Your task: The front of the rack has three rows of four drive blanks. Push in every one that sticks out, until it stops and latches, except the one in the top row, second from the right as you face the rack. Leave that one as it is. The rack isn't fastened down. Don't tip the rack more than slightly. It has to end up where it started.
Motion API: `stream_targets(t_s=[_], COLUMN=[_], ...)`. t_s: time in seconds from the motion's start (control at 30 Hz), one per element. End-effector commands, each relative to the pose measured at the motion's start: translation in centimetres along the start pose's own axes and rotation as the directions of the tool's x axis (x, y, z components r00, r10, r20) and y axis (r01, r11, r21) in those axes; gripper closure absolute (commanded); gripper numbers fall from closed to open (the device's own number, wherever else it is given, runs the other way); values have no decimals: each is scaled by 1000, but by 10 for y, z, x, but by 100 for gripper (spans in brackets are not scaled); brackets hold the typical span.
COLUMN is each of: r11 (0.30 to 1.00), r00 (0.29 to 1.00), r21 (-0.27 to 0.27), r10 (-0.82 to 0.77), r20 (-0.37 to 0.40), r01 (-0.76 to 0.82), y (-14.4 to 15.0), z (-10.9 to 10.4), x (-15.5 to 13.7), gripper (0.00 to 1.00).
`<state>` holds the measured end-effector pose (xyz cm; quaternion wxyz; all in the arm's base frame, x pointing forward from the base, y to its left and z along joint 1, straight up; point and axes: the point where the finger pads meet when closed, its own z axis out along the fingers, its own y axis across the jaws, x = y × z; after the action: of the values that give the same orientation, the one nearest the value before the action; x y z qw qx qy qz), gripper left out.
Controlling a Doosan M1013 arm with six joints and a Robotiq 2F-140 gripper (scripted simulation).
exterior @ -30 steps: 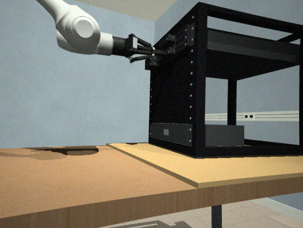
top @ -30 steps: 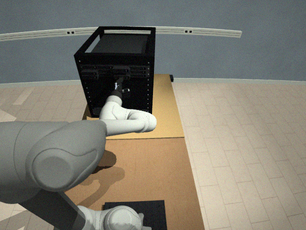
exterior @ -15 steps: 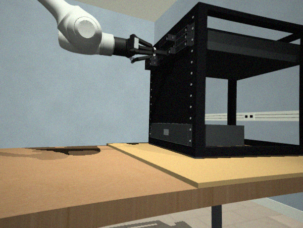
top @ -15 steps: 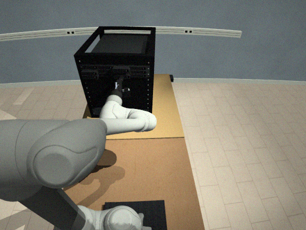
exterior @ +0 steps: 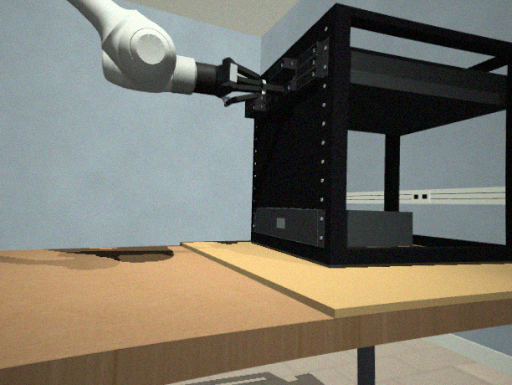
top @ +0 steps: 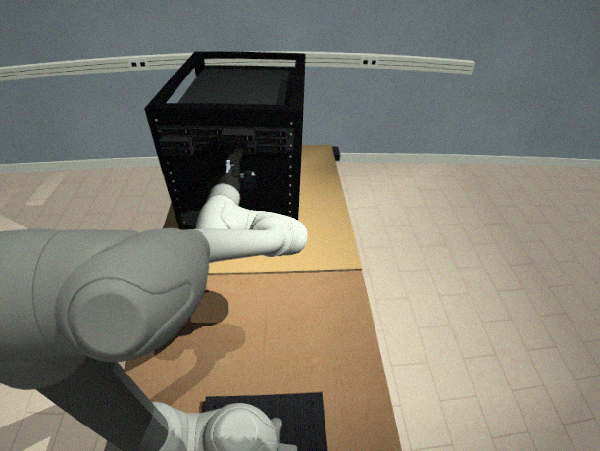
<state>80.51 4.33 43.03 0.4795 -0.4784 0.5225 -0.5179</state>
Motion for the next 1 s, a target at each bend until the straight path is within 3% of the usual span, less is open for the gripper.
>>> stream_targets(t_s=[0.0,0.97], r11=[1000,1000], r00=[1000,1000], r21=[-1,-1], r10=[0,0], r20=[3,3], r01=[0,0], y=[-2,-1], z=[3,9], x=[0,0], gripper=[90,90])
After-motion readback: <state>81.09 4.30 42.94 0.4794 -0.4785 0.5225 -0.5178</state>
